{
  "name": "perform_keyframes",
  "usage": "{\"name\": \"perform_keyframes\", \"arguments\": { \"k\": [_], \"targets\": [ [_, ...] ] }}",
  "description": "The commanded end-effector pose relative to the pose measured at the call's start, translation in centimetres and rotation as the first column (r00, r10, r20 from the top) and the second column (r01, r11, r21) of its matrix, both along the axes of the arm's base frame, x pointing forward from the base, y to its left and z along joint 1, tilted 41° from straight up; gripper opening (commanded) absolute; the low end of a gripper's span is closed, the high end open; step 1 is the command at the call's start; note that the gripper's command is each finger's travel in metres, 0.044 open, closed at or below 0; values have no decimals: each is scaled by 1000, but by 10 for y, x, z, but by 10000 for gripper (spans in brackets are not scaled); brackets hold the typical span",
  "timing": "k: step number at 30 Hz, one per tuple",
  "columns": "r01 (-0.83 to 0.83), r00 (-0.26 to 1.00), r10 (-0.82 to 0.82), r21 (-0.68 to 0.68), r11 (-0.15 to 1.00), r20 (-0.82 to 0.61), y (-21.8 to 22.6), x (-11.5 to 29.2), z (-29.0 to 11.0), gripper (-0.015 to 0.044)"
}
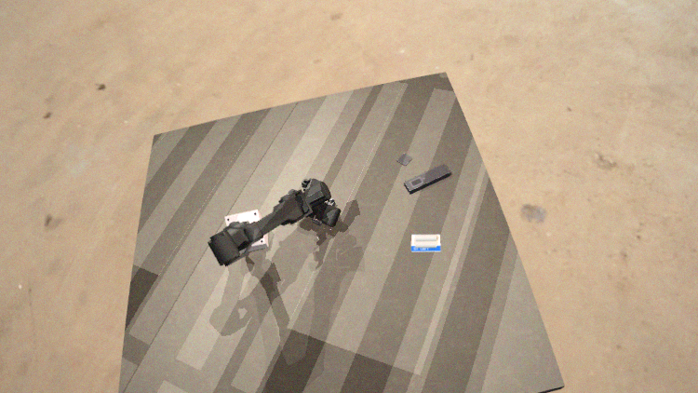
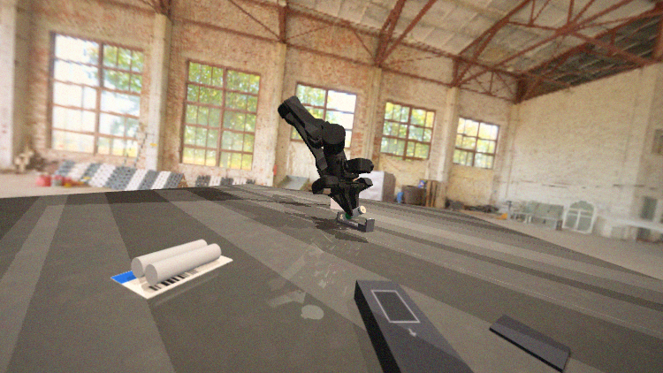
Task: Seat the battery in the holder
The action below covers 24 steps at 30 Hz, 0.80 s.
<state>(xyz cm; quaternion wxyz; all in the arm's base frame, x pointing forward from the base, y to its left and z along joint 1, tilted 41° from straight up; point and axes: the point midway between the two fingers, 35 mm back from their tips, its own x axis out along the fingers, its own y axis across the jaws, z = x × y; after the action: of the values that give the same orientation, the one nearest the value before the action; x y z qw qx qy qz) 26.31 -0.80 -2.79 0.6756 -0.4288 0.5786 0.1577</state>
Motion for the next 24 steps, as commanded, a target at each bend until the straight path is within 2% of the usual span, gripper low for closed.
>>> {"name": "perform_keyframes", "arguments": {
  "k": [1,24],
  "targets": [
    [5,1000,-5,-10,1000,-11,-3,-4,0,59],
    [80,989,-90,-85,993,-113,-3,0,-6,59]
  ]
}}
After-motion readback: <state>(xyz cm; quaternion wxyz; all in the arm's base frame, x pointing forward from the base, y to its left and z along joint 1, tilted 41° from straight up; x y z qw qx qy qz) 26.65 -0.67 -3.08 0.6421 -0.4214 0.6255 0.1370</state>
